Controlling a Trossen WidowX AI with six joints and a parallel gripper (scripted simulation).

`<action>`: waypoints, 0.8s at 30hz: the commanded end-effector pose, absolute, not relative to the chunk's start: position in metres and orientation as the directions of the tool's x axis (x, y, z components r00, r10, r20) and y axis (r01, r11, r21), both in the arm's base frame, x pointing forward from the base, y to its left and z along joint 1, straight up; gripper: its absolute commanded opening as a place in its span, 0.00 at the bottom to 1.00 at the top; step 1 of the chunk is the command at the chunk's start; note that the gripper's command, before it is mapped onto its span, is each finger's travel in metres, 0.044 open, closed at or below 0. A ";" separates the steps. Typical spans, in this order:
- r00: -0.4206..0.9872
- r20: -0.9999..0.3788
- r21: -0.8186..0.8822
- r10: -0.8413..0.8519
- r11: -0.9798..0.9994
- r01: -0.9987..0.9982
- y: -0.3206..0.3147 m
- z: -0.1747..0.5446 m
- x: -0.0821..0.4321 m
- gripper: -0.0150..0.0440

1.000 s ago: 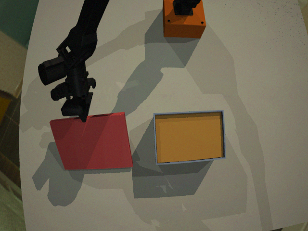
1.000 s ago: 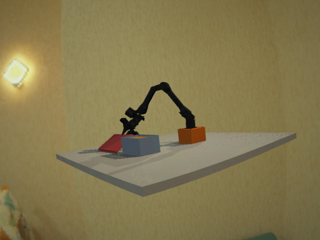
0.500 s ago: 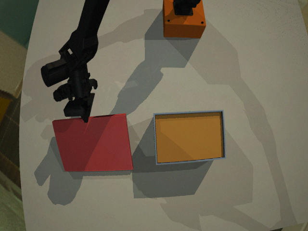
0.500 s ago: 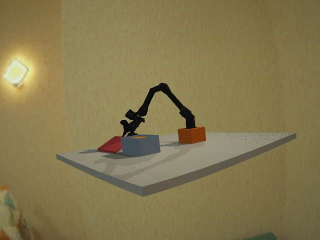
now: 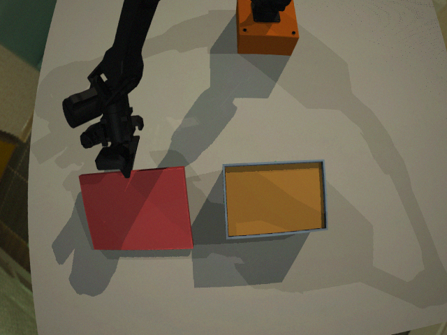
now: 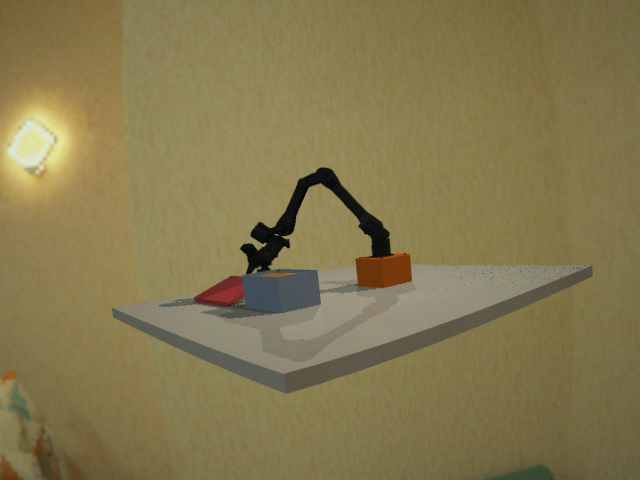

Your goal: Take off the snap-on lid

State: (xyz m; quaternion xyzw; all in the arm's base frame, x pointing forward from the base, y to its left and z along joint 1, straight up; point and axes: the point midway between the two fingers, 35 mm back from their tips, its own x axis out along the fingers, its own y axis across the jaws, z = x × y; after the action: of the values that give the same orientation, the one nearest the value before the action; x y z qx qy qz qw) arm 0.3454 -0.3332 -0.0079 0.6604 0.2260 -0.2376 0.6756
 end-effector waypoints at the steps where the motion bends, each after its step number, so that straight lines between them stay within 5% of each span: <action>1: 0.776 -0.631 0.776 -0.018 0.007 0.631 -0.334 -0.005 0.346 0.43; 15: 0.775 -0.631 0.775 -0.018 0.006 0.632 -0.332 -0.009 0.334 0.99; 24: 0.774 -0.632 0.774 -0.018 0.006 0.633 -0.332 -0.010 0.316 1.00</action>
State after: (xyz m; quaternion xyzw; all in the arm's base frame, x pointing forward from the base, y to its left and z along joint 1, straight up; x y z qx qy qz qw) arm 0.3231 -0.3321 -0.0138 0.6639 0.2338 -0.2457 0.6665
